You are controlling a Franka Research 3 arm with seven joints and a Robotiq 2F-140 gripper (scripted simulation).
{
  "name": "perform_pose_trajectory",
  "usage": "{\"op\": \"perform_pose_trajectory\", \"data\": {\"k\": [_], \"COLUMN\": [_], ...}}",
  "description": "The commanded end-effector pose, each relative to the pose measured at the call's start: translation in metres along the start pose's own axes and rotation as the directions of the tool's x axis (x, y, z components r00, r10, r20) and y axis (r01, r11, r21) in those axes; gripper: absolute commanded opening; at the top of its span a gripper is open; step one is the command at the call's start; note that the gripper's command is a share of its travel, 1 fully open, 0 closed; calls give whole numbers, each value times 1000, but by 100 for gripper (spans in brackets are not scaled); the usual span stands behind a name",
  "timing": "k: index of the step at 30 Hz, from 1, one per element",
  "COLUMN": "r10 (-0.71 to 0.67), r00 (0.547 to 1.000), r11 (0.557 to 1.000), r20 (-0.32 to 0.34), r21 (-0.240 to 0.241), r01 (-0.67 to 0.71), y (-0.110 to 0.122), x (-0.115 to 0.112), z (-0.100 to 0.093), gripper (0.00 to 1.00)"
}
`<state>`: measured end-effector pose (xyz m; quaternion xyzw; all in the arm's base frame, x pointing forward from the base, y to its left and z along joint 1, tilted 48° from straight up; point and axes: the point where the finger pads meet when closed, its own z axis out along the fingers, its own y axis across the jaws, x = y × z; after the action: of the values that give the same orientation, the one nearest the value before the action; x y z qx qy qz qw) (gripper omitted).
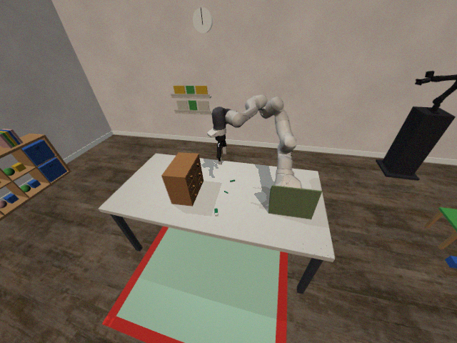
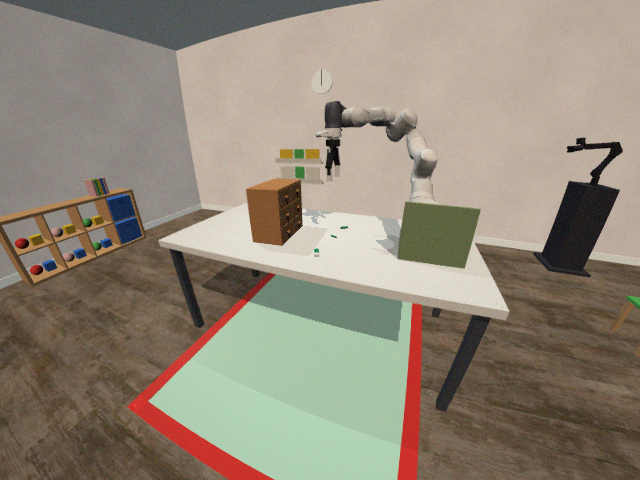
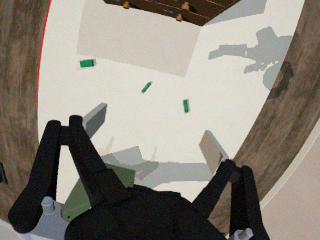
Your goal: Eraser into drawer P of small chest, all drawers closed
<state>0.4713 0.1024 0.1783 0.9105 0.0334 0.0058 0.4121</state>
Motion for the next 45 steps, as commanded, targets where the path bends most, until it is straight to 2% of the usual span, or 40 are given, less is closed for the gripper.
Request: {"op": "perform_pose_trajectory", "data": {"k": [1,6,10,21,29,36,40,44,45], "r10": [-5,-23,-32,-36,-35,-34,-33,-30,-30], "r00": [1000,1000,999,999,999,991,974,937,937], "r11": [1000,1000,999,999,999,999,999,999,999], "r20": [-12,-12,-12,-14,-37,-130,-225,-348,-348], "r21": [9,10,10,10,10,10,10,10,10], "r01": [5,23,33,36,36,36,36,36,36], "y": [-15,-31,-39,-42,-42,-42,-43,-43,-43], "x": [15,29,35,38,40,49,59,71,71], "z": [27,61,77,84,86,95,104,116,116], "gripper": [100,100,100,100,100,100,100,100,100]}}
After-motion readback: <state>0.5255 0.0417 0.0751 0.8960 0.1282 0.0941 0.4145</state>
